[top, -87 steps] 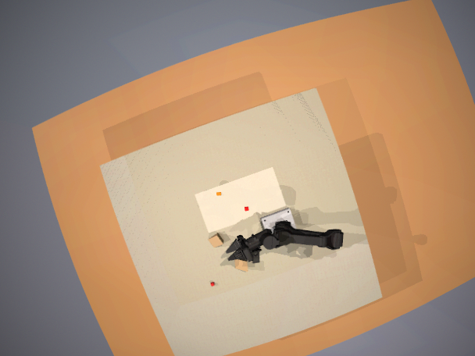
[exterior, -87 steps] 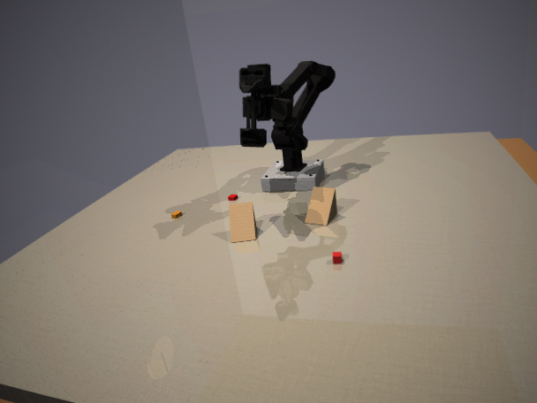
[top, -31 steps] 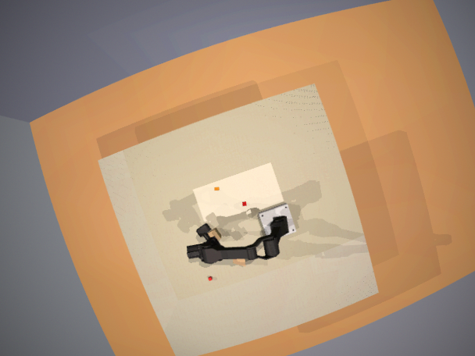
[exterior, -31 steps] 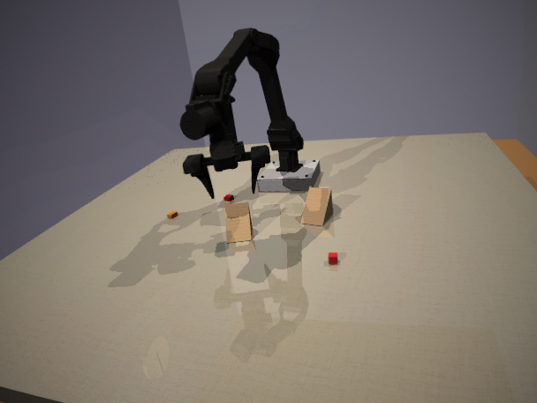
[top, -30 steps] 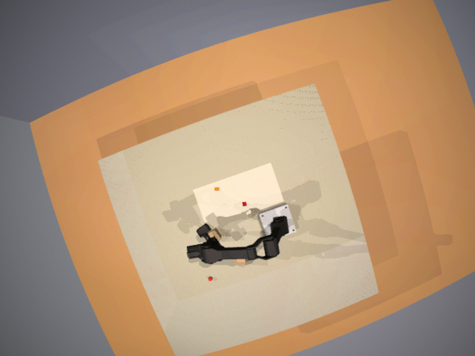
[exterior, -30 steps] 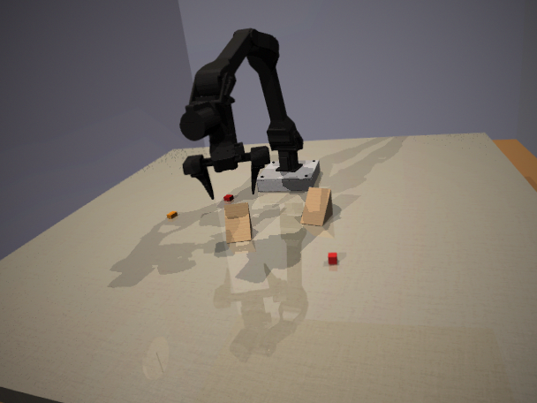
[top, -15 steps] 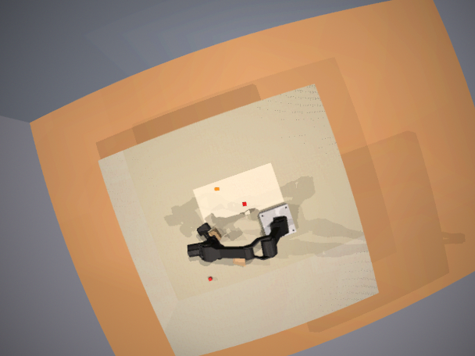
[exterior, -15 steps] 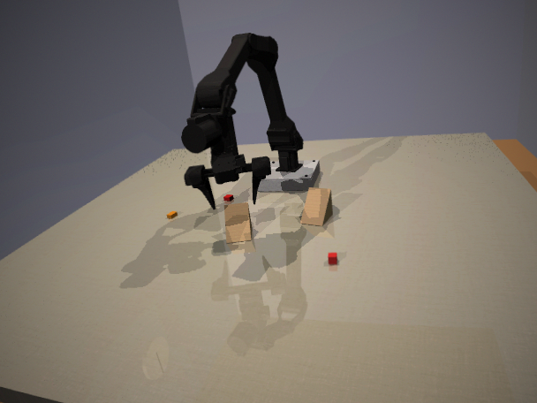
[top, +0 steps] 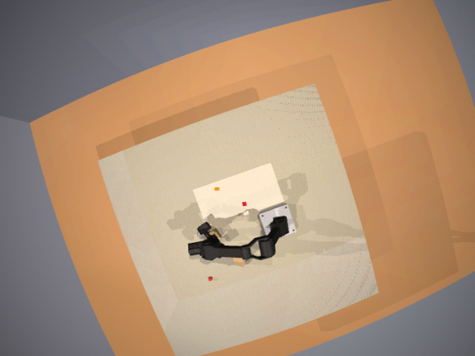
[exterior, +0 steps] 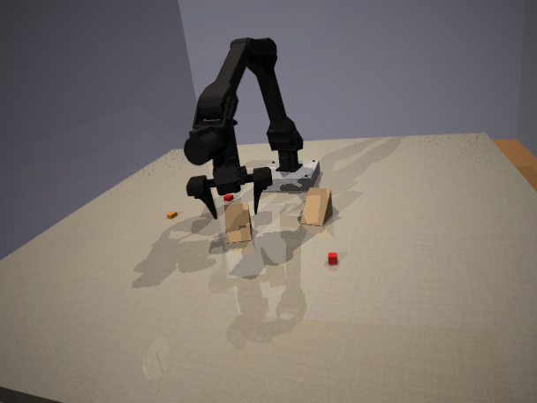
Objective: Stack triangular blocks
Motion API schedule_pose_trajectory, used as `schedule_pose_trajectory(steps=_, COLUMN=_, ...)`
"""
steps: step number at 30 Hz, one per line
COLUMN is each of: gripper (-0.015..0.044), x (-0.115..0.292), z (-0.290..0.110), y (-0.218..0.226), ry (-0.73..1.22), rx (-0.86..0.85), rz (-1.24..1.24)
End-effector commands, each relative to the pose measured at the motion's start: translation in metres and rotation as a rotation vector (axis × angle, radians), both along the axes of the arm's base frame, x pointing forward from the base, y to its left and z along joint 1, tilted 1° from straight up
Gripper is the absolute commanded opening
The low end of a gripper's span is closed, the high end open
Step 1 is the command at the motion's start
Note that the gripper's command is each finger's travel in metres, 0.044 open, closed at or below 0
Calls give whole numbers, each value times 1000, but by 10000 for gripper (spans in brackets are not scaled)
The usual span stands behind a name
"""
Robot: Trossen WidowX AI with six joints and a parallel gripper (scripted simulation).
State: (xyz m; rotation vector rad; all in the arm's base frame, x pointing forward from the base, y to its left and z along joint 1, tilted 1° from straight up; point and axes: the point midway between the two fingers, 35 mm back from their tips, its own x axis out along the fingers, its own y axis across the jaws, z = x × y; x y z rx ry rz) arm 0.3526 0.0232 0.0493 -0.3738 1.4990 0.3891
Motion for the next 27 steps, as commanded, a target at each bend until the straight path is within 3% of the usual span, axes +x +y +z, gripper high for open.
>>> schedule_pose_trajectory(steps=1, gripper=440, x=-1, z=-10, y=0, ry=10, rx=0, rz=-5)
schedule_pose_trajectory(steps=21, gripper=440, x=-2, z=-39, y=1, ry=7, rx=-4, rz=-8)
schedule_pose_trajectory(steps=27, gripper=282, x=-2, z=-39, y=1, ry=7, rx=-4, rz=-8)
